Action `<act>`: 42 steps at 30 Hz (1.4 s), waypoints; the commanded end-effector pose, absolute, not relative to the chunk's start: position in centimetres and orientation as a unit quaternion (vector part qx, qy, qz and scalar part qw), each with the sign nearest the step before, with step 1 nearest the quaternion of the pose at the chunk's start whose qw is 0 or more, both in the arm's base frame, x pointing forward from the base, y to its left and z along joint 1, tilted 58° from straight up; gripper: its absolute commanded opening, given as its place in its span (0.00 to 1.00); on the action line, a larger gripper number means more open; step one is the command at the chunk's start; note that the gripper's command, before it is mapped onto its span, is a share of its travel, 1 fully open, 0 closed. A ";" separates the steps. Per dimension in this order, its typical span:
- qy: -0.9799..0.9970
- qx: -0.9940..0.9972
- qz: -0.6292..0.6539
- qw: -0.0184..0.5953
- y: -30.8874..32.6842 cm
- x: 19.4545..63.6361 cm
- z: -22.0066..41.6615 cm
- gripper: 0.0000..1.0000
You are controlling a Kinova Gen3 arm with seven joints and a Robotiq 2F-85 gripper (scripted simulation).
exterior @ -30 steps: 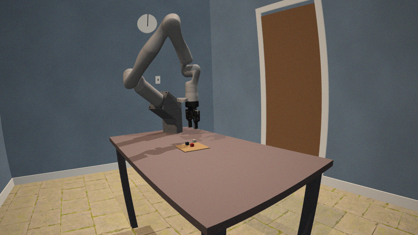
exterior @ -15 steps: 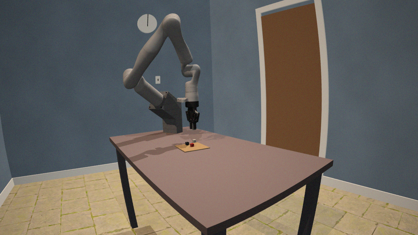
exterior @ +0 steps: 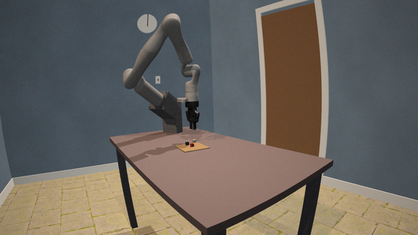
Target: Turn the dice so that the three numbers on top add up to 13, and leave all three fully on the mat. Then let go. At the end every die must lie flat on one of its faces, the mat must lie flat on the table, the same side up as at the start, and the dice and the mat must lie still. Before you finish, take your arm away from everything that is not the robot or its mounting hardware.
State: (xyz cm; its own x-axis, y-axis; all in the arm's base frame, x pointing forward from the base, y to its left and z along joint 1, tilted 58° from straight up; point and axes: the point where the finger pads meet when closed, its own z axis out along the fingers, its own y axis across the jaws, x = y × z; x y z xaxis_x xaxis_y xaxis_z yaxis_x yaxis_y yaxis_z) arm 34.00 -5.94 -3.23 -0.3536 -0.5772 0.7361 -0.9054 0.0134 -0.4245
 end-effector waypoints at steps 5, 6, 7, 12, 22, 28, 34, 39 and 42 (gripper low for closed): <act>-0.682 0.546 0.450 0.186 -6.0 34.0 -3.3 0.31; -0.682 0.546 0.450 0.186 -6.0 34.0 -3.3 0.31; -0.682 0.546 0.450 0.186 -6.0 34.1 -3.3 0.31; -0.682 0.546 0.450 0.186 -6.2 34.1 -3.5 0.31; -0.682 0.546 0.450 0.186 -7.0 34.4 -4.0 0.31; -0.682 0.546 0.450 0.186 -7.6 34.6 -4.4 0.31; -0.682 0.546 0.450 0.186 -8.3 34.8 -4.9 0.31; -0.682 0.546 0.450 0.186 -8.8 35.0 -5.2 0.31; -0.682 0.546 0.450 0.186 -9.0 35.0 -5.3 0.31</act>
State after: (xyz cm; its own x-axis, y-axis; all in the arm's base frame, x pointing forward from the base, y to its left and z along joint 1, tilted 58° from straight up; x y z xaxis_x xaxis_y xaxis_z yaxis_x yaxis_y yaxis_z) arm 34.82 -8.72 -5.01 -0.3292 -0.5759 0.7483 -0.9144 -0.0035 -0.4049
